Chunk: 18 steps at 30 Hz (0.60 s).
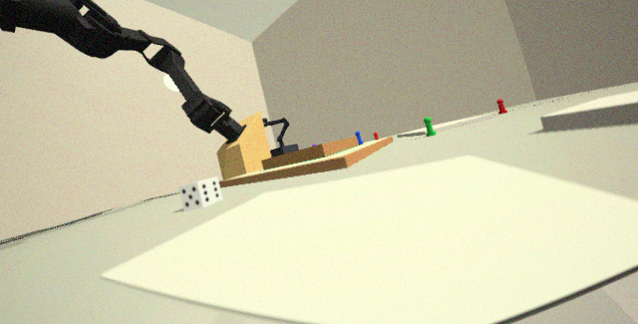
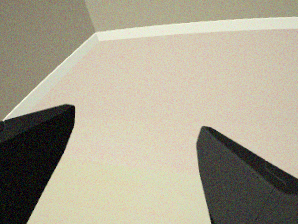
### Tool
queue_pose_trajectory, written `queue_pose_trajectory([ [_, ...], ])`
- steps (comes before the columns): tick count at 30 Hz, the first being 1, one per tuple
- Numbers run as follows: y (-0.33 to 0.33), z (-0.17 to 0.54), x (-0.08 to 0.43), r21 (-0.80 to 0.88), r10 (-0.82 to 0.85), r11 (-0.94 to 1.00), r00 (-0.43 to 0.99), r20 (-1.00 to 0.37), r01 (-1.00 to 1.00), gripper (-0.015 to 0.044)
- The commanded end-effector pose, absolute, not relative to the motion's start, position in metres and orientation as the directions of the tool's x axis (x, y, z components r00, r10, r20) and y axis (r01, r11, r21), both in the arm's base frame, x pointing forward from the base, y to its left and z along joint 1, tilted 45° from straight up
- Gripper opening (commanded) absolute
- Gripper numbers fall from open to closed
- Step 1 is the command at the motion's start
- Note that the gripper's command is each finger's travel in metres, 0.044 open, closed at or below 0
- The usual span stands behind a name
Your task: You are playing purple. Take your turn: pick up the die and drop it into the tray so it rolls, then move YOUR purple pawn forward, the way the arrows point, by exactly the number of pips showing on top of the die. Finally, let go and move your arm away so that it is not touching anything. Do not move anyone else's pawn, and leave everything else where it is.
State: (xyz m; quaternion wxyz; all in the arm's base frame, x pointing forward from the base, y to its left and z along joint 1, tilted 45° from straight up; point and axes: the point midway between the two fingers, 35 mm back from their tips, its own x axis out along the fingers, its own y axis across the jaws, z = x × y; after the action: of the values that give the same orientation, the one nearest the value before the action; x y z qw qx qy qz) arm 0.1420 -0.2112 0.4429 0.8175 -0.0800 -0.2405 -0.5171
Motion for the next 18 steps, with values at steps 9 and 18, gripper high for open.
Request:
queue_pose_trajectory([
  [9, -0.248, 0.292, 0.258, -0.519, -0.859, 0.509, 0.445, -0.254, 0.686, 0.0275],
  [18, -0.215, 0.186, 0.291, -0.761, -0.746, 0.648, 0.219, -0.629, 0.022, 0.0275],
])
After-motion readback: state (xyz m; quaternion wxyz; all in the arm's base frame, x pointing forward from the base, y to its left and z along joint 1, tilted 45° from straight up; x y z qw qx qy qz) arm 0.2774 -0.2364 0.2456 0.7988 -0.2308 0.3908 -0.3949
